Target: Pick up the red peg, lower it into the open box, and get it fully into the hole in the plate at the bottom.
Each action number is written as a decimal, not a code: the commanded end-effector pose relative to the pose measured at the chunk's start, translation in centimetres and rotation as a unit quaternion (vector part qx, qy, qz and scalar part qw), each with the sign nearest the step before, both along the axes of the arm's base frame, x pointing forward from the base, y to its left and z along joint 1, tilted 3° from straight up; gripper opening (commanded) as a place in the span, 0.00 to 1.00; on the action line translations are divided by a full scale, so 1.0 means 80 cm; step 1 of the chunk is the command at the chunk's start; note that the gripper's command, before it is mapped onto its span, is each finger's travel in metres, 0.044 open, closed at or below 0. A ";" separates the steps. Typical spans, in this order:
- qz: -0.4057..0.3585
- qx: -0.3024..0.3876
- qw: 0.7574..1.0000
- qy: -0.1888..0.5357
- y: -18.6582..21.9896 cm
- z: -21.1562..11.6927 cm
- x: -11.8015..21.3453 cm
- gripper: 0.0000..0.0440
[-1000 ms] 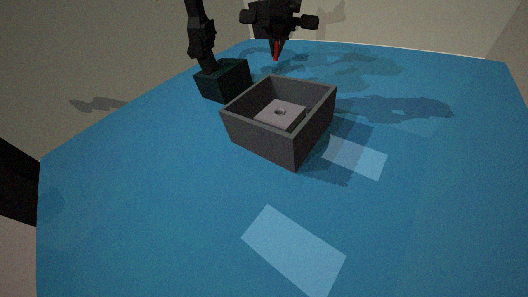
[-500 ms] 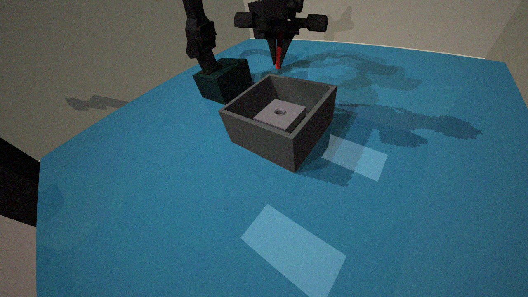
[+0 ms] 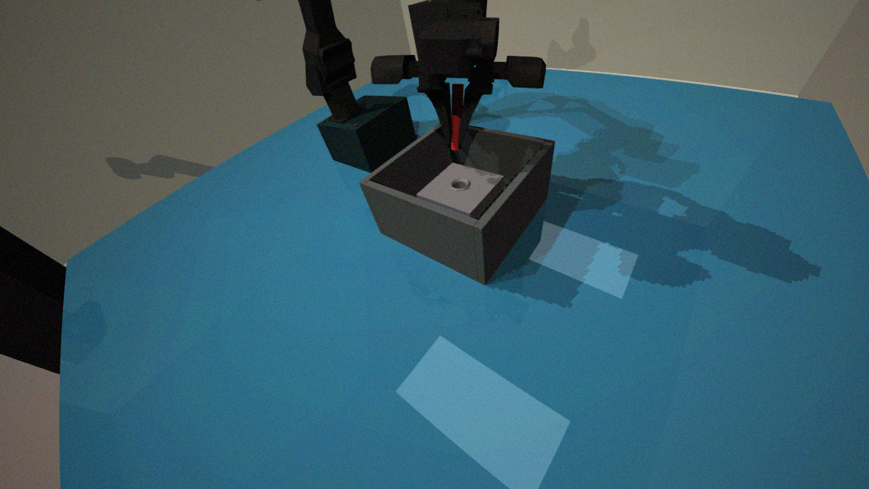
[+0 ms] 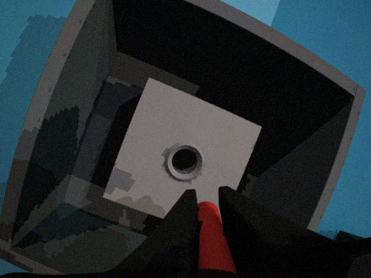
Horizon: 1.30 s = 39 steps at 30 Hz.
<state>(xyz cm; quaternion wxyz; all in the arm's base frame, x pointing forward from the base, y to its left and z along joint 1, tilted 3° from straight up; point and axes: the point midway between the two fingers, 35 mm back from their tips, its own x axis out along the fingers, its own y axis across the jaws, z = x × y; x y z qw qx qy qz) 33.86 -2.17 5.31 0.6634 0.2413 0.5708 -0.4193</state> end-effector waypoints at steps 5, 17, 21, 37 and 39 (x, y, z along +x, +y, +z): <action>0.022 0.021 1.000 0.000 -0.017 -0.024 0.015 0.00; 0.060 0.057 0.996 0.016 -0.031 -0.052 0.031 0.32; 0.058 0.074 0.995 0.018 -0.031 -0.050 0.044 0.52; 0.077 0.146 0.985 -0.050 -0.015 -0.024 0.128 1.00; 0.077 0.146 0.985 -0.050 -0.015 -0.024 0.129 1.00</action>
